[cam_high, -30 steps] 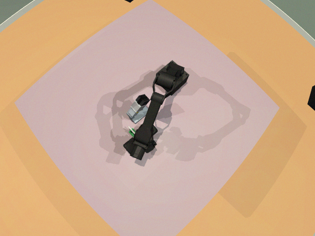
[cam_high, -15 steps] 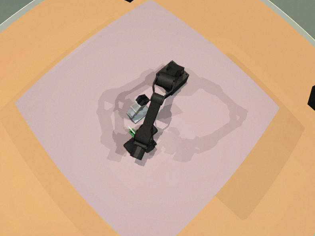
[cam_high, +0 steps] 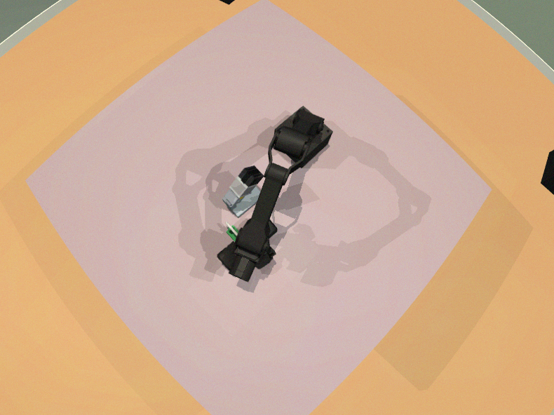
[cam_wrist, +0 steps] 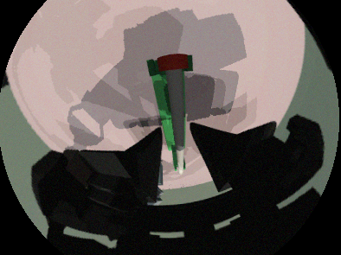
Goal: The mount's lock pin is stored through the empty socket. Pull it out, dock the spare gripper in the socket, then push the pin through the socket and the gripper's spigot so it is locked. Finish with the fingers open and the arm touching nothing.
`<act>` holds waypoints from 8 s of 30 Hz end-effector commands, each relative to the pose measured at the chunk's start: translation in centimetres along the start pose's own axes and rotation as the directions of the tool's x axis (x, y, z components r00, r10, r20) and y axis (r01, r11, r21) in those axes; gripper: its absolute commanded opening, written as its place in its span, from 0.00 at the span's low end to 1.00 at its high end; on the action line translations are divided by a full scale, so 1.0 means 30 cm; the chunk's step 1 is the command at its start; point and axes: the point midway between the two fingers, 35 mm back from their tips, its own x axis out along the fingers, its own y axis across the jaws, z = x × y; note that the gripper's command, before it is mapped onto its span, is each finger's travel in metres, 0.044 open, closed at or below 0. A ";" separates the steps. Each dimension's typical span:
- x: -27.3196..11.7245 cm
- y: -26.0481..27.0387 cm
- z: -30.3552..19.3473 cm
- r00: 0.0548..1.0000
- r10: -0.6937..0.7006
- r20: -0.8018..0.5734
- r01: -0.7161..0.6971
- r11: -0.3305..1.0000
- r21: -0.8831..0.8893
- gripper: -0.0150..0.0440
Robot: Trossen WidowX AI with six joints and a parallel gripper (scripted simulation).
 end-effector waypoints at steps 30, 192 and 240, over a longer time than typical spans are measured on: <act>-0.068 -0.005 -0.018 1.000 0.002 -0.004 -0.002 1.000 -0.004 0.25; -0.066 0.233 -0.244 0.998 0.058 0.001 -0.058 0.998 0.004 0.34; -0.351 0.223 -0.120 0.998 0.062 -0.017 -0.062 0.998 -0.016 0.59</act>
